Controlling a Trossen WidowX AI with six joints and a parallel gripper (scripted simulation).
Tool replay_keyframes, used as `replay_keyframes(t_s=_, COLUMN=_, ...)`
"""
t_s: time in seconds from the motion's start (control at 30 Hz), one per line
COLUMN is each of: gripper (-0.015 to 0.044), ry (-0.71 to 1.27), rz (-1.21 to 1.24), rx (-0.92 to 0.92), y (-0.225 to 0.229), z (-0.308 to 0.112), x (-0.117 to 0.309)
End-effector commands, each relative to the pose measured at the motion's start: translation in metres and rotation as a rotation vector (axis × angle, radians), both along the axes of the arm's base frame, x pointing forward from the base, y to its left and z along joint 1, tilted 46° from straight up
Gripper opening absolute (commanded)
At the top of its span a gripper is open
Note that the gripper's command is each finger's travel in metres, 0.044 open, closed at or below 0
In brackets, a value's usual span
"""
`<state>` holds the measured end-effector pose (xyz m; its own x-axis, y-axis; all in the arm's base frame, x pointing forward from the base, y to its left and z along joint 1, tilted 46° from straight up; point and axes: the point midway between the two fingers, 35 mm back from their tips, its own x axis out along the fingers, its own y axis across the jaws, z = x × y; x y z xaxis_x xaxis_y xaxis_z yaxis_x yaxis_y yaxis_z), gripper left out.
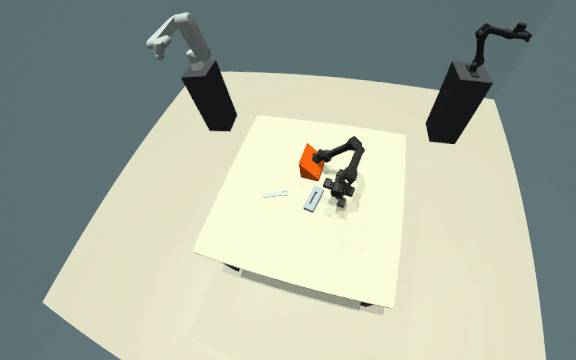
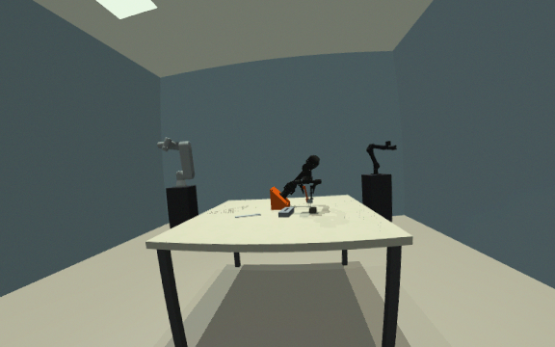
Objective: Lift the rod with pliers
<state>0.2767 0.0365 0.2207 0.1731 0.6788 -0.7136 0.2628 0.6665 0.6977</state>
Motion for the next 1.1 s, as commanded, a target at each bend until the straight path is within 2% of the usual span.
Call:
replay_keyframes(t_s=0.0, gripper=0.0318, ry=0.002, rz=-0.006, rx=-0.007, y=-0.009, z=-0.008, x=0.003)
replay_keyframes(t_s=1.07, gripper=0.0318, ry=0.015, rz=-0.015, rx=-0.018, y=-0.06, z=-0.054, x=0.008)
